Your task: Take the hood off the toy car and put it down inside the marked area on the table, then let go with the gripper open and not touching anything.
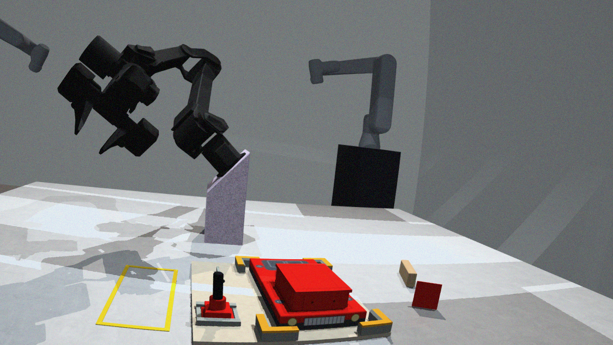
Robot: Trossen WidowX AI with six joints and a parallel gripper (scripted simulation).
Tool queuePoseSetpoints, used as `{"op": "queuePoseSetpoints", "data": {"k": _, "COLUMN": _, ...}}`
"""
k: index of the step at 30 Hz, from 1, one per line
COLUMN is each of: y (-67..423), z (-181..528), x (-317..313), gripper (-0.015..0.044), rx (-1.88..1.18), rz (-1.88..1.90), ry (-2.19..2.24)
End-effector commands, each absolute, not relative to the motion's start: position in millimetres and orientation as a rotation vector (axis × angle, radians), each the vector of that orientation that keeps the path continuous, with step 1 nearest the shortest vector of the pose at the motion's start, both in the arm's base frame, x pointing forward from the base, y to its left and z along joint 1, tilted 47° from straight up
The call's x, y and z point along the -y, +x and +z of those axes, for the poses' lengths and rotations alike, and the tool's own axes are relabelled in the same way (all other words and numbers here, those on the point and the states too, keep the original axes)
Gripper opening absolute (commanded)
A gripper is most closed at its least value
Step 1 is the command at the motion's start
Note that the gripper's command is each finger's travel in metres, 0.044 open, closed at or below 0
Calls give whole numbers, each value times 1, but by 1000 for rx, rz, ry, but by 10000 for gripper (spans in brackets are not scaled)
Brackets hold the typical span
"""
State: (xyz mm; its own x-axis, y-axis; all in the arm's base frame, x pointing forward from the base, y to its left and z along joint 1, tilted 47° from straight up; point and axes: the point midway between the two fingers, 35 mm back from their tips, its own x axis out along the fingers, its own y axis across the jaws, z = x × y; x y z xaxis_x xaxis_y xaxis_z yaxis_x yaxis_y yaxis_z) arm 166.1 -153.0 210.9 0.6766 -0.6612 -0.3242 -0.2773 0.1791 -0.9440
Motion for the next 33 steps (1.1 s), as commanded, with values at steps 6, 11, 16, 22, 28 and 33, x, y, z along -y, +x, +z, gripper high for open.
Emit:
{"op": "queuePoseSetpoints", "data": {"k": 6, "y": 180, "z": 203, "x": 154, "gripper": 377, "rx": -880, "rz": -275, "ry": -1256}}
{"op": "queuePoseSetpoints", "data": {"k": 11, "y": 198, "z": 193, "x": 154, "gripper": 440, "rx": -930, "rz": -233, "ry": -1099}}
{"op": "queuePoseSetpoints", "data": {"k": 16, "y": 216, "z": 181, "x": 153, "gripper": 440, "rx": -992, "rz": -204, "ry": -956}}
{"op": "queuePoseSetpoints", "data": {"k": 22, "y": 238, "z": 164, "x": 148, "gripper": 440, "rx": -1079, "rz": -184, "ry": -808}}
{"op": "queuePoseSetpoints", "data": {"k": 28, "y": 260, "z": 143, "x": 141, "gripper": 440, "rx": -1176, "rz": -177, "ry": -693}}
{"op": "queuePoseSetpoints", "data": {"k": 33, "y": 279, "z": 122, "x": 128, "gripper": 440, "rx": -1250, "rz": -178, "ry": -607}}
